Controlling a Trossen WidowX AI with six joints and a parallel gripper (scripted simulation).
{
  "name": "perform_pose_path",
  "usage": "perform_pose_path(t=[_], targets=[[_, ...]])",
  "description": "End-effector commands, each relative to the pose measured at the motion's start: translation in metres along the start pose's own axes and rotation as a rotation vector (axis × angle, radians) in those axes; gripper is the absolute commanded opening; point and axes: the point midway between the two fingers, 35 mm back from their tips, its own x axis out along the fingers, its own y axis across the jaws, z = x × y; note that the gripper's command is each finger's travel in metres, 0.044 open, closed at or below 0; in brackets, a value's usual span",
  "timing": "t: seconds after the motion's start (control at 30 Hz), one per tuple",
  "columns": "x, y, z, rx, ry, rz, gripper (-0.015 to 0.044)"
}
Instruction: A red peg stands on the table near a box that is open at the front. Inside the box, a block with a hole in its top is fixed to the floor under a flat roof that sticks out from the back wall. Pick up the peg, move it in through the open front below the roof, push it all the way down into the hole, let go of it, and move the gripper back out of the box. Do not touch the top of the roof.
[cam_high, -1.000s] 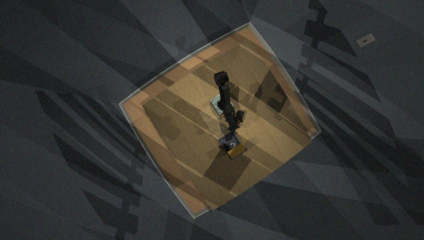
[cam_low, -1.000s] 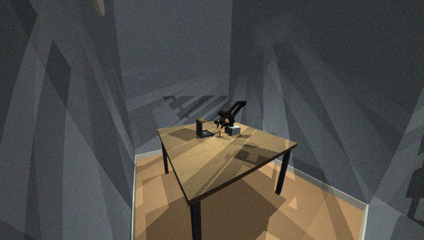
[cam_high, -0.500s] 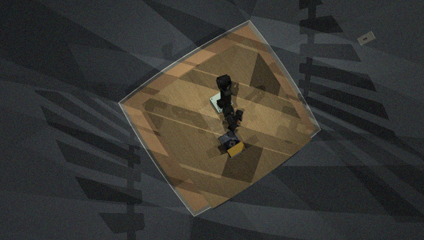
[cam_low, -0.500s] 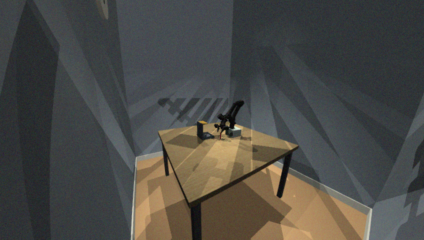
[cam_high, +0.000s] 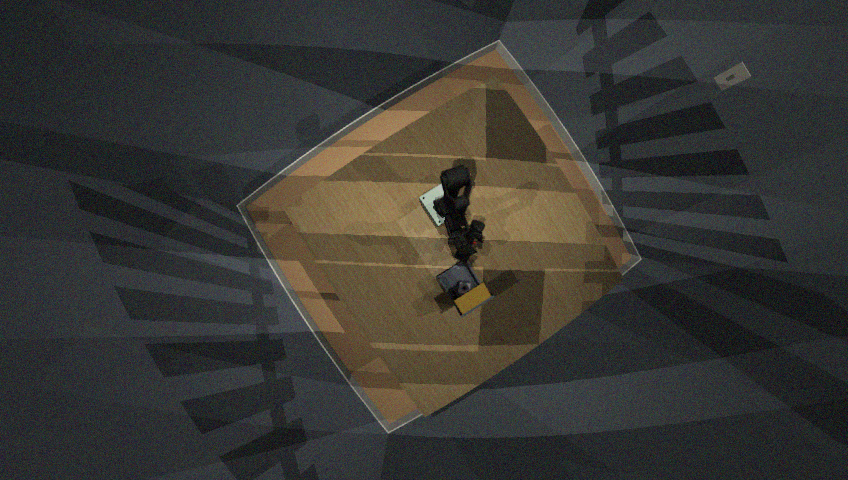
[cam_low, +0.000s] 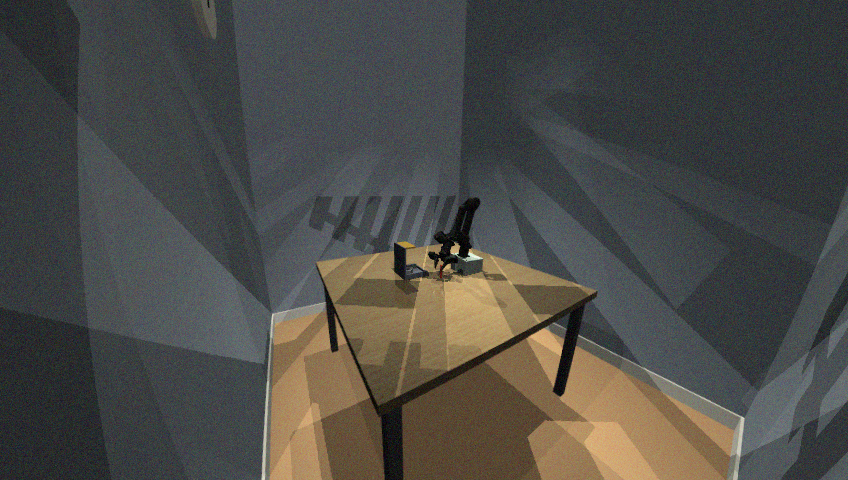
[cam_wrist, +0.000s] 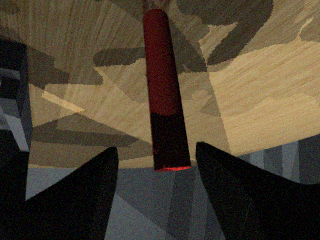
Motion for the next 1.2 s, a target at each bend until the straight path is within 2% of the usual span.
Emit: perform_pose_path(t=[0.0, 0.47, 0.7, 0.9, 1.17], targets=[[0.004, -0.001, 0.006, 0.008, -0.007, -0.001, 0.0220], [0.010, -0.004, 0.019, 0.013, -0.018, -0.008, 0.0220], [0.010, -0.004, 0.018, 0.009, -0.017, -0.011, 0.0036], [0.010, -0.004, 0.018, 0.009, -0.017, -0.011, 0.0000], [0.009, -0.004, 0.017, 0.009, -0.015, -0.010, 0.0000]])
